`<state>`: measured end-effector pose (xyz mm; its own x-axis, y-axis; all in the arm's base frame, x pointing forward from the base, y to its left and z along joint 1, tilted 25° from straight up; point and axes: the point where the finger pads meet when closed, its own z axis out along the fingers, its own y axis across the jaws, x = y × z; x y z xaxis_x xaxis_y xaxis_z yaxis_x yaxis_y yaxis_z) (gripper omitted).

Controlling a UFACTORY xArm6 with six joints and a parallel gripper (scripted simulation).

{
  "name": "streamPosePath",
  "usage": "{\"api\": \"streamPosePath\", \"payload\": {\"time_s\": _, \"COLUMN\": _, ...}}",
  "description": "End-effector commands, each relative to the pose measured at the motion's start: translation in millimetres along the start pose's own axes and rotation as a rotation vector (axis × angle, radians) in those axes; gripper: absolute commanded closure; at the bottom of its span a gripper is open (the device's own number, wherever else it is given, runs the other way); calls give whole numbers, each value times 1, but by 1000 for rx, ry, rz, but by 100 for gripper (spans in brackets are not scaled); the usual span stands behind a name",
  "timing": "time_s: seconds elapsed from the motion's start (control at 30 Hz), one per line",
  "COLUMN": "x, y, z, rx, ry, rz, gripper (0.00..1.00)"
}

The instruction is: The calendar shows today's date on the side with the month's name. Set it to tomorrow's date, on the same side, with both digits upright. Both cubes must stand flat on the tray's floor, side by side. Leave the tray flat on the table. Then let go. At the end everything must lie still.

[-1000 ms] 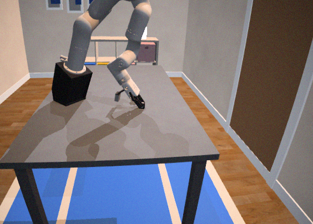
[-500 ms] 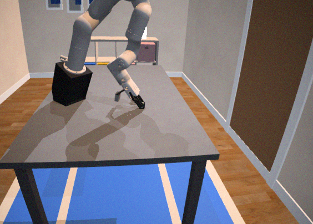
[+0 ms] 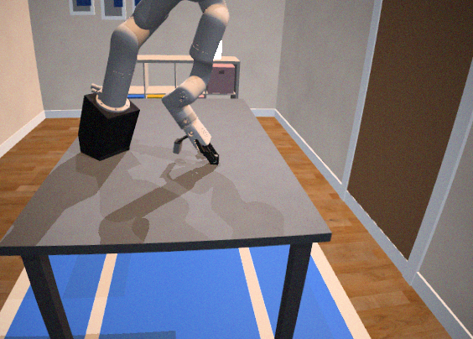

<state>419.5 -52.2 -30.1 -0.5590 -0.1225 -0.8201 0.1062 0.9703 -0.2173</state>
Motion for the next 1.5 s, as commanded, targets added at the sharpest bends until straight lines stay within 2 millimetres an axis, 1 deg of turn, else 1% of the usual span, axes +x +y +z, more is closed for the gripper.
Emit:
{"api": "streamPosePath", "payload": {"time_s": 0.0, "x": -1, "y": 0, "z": 0, "rx": 0, "ry": -1, "rz": 0, "gripper": 71}}
{"api": "streamPosePath", "payload": {"time_s": 0.47, "x": -2, "y": 0, "z": -2, "rx": 0, "ry": -1, "rz": 0, "gripper": 71}}
{"api": "streamPosePath", "payload": {"time_s": 0.6, "x": -8, "y": 0, "z": -10, "rx": 0, "ry": -1, "rz": 0, "gripper": 71}}
{"api": "streamPosePath", "payload": {"time_s": 0.77, "x": -19, "y": 0, "z": -26, "rx": 0, "ry": -1, "rz": 0, "gripper": 71}}
{"api": "streamPosePath", "payload": {"time_s": 0.83, "x": -19, "y": 0, "z": -26, "rx": 0, "ry": -1, "rz": 0, "gripper": 71}}
{"api": "streamPosePath", "payload": {"time_s": 1.0, "x": -31, "y": 0, "z": -43, "rx": 0, "ry": -1, "rz": 0, "gripper": 71}}
{"api": "streamPosePath", "payload": {"time_s": 1.13, "x": -37, "y": 0, "z": -53, "rx": 0, "ry": -1, "rz": 0, "gripper": 71}}
{"api": "streamPosePath", "payload": {"time_s": 1.27, "x": -40, "y": 0, "z": -57, "rx": 0, "ry": -1, "rz": 0, "gripper": 71}}
{"api": "streamPosePath", "payload": {"time_s": 1.47, "x": -41, "y": 0, "z": -57, "rx": 0, "ry": -1, "rz": 0, "gripper": 71}}
